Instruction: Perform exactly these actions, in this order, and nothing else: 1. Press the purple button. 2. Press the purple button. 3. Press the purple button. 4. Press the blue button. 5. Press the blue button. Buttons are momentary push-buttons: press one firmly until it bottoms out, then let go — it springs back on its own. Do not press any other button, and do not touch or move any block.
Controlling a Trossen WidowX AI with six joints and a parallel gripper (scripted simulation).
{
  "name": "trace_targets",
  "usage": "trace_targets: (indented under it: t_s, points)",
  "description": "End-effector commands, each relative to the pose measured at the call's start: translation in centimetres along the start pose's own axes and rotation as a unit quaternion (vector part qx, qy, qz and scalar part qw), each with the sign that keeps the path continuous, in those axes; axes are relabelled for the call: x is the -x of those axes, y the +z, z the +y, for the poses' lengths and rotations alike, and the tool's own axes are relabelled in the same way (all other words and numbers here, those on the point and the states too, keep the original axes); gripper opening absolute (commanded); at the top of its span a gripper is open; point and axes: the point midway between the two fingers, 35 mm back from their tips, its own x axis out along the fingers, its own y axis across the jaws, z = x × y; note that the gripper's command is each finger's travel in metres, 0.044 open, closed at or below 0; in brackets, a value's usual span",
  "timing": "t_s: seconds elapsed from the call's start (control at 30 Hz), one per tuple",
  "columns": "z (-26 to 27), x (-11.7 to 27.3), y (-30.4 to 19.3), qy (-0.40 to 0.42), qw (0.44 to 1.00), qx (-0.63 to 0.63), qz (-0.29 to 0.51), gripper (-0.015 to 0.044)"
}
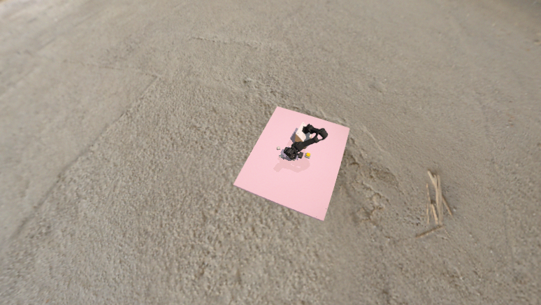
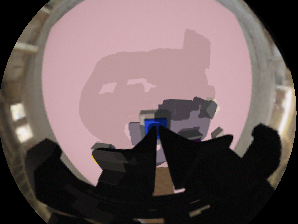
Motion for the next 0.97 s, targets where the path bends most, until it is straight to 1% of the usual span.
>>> trace_targets:
  t_s: [0.0, 0.07, 0.2, 0.3, 0.47, 0.57, 0.67, 0.7, 0.73, 0.93]
  points:
    - [0.0, 1.0, 0.0, 0.000, 1.000, -0.001, 0.002, 0.0020]
    - [0.1, 2.9, -0.2, 0.002, 1.000, -0.003, 0.004, 0.0020]
    - [0.1, 3.2, -0.3, 0.002, 1.000, -0.003, 0.005, 0.0020]
    - [2.2, 3.8, 0.5, -0.003, 1.000, -0.003, 0.006, 0.0099]
    - [10.3, 5.9, 1.4, -0.009, 1.000, -0.002, 0.006, 0.0230]
    - [15.3, 7.3, 0.6, -0.007, 1.000, -0.002, 0.005, 0.0309]
    - [20.1, 8.8, -1.1, 0.000, 1.000, -0.003, 0.004, 0.0387]
    - [21.3, 9.2, -1.8, 0.003, 1.000, -0.003, 0.004, 0.0400]
    - [22.0, 9.5, -2.2, 0.005, 1.000, -0.003, 0.004, 0.0400]
    - [22.3, 9.6, -2.3, 0.006, 1.000, -0.003, 0.004, 0.0400]
